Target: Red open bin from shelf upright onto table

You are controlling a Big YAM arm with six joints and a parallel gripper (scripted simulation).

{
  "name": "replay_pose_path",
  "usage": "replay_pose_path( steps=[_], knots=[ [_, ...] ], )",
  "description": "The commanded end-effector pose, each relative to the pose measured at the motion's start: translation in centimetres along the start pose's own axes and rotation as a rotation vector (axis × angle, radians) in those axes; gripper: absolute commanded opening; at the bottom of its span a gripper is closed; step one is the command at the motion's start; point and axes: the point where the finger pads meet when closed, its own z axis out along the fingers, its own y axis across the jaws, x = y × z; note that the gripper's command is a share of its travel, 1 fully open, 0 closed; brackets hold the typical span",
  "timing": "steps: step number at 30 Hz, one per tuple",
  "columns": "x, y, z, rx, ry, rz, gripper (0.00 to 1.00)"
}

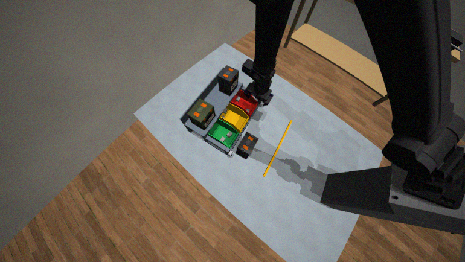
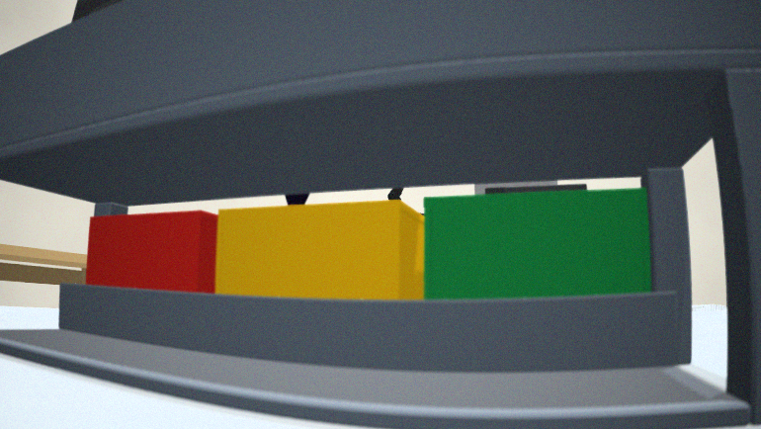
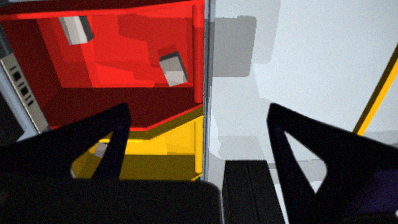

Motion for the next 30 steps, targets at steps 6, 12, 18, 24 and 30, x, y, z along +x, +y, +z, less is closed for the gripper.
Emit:
replay_pose_path(
  steps=[6, 12, 18, 24, 30],
  knots=[
    [0.11, -0.53, 0.71, 0.013, 0.005, 0.009, 0.90],
    [0.11, -0.51, 0.69, 0.013, 0.004, 0.009, 0.90],
    [0.11, -0.51, 0.69, 0.013, 0.004, 0.009, 0.90],
    [0.11, -0.51, 0.69, 0.013, 0.004, 0.009, 0.90],
    [0.14, -0.45, 0.74, 0.011, 0.005, 0.008, 0.90]
  ],
)
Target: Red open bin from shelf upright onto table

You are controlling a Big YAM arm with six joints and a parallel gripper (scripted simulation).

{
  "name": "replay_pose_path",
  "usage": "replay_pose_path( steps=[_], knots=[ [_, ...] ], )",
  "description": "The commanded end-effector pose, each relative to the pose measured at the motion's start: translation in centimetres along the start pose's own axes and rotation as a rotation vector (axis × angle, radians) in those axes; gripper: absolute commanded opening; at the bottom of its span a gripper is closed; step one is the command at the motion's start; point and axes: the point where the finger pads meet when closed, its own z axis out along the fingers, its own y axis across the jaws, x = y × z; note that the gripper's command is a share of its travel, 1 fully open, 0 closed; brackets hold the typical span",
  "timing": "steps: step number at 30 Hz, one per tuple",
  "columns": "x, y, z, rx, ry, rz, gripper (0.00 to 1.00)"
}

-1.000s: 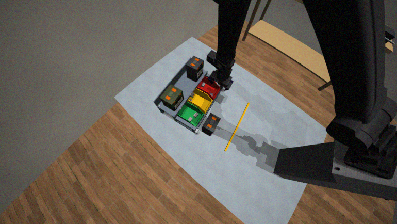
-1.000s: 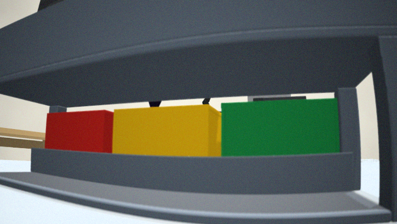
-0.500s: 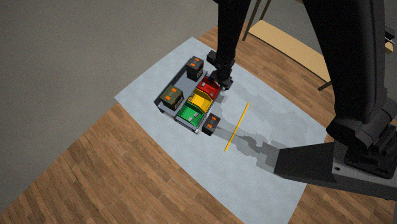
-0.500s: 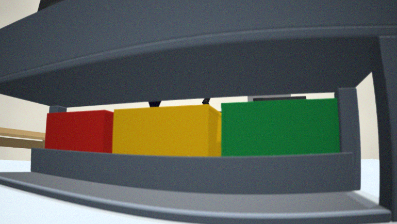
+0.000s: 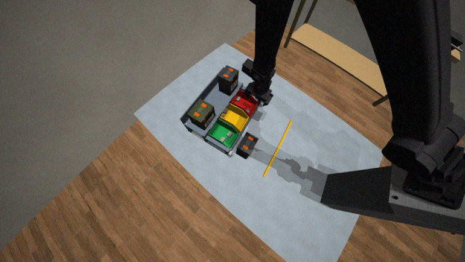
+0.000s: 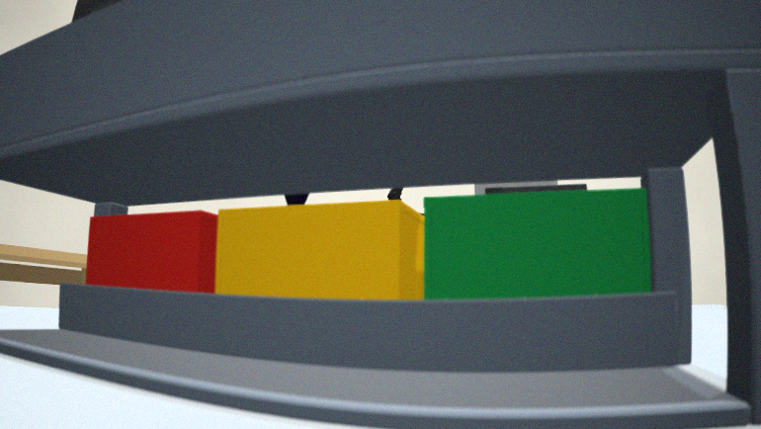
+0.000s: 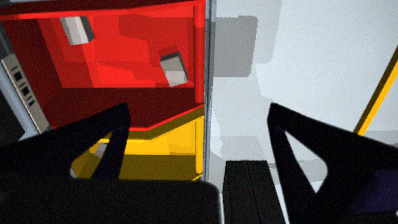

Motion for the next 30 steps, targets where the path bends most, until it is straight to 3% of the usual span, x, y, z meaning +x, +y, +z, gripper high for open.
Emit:
replay_pose_path(
  steps=[1, 11, 30],
  knots=[
    [0.2, -0.4, 0.8, 0.011, 0.005, 0.008, 0.90],
    [-0.4, 0.2, 1.0, -0.002, -0.005, 0.007, 0.90],
    [0.4, 0.4, 4.3, -0.005, 0.006, 0.002, 0.90]
  ],
)
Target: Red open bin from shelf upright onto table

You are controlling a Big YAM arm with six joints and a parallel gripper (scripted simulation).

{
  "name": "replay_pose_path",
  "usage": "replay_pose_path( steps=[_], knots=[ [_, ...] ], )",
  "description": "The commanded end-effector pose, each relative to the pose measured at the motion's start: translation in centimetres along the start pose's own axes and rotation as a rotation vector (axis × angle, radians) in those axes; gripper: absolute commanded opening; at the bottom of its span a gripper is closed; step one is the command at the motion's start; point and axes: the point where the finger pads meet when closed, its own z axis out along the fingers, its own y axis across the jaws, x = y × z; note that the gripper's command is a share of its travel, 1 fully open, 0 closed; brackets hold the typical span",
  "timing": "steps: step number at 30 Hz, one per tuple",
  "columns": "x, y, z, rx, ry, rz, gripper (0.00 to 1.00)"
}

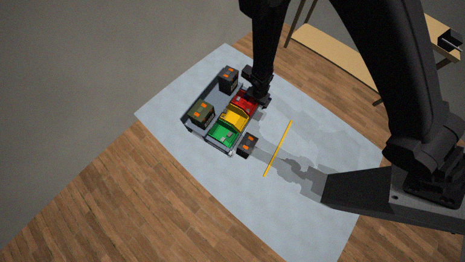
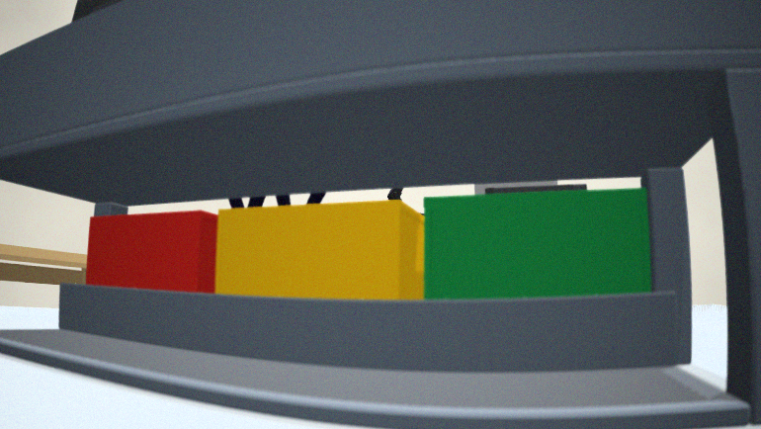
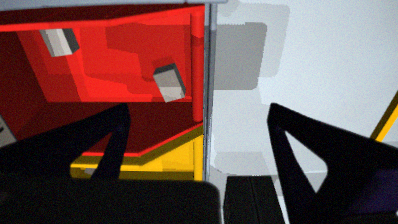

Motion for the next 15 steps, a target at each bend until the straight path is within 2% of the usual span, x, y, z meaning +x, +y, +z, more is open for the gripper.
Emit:
replay_pose_path(
  steps=[1, 15],
  knots=[
    [0.4, 0.5, 1.5, -0.008, 0.006, 0.001, 0.90],
    [0.3, 0.2, 3.7, 0.001, 0.007, 0.001, 0.90]
  ],
)
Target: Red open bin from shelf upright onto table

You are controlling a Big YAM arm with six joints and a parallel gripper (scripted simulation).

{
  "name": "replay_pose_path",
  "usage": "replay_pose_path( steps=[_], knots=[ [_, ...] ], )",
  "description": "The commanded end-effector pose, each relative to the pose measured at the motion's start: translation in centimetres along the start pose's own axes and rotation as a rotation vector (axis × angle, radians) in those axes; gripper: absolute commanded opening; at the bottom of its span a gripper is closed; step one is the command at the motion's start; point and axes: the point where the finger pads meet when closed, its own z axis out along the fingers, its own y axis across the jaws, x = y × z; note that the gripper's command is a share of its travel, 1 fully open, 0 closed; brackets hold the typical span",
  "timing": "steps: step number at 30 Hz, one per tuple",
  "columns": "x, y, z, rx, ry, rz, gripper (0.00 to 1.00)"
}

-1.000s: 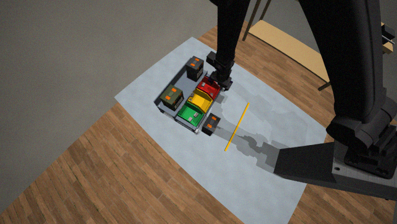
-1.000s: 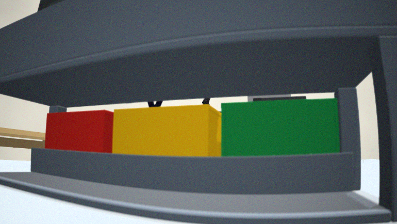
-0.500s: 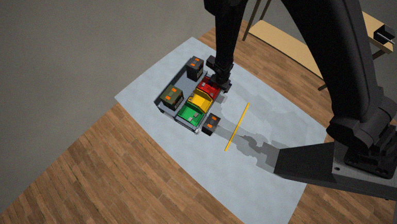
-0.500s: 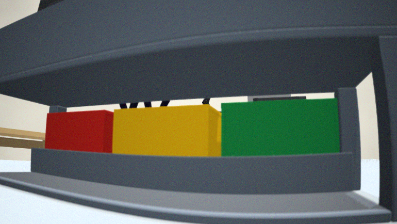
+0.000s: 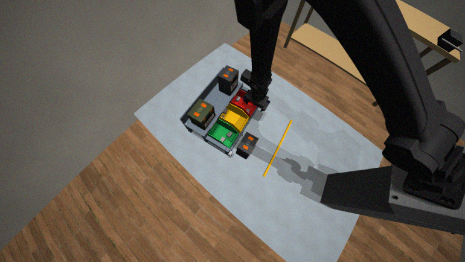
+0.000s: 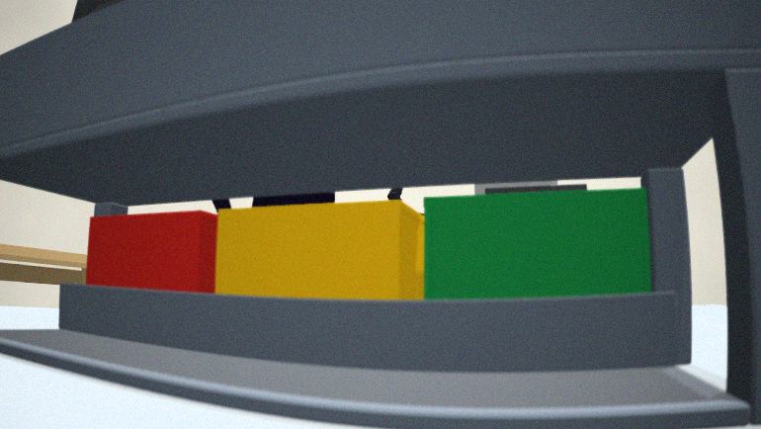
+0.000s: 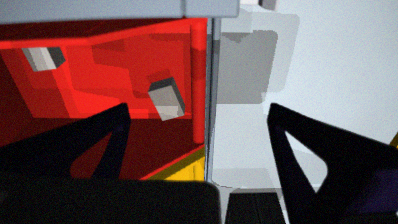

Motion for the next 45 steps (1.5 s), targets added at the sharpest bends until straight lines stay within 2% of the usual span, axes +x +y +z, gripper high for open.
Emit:
replay_pose_path(
  steps=[1, 13, 45],
  knots=[
    [0.32, 0.21, 1.10, -0.003, 0.004, 0.002, 0.90],
    [0.18, 0.17, 1.88, -0.002, 0.003, 0.003, 0.90],
    [0.22, 0.17, 1.91, -0.002, 0.004, 0.002, 0.90]
  ],
)
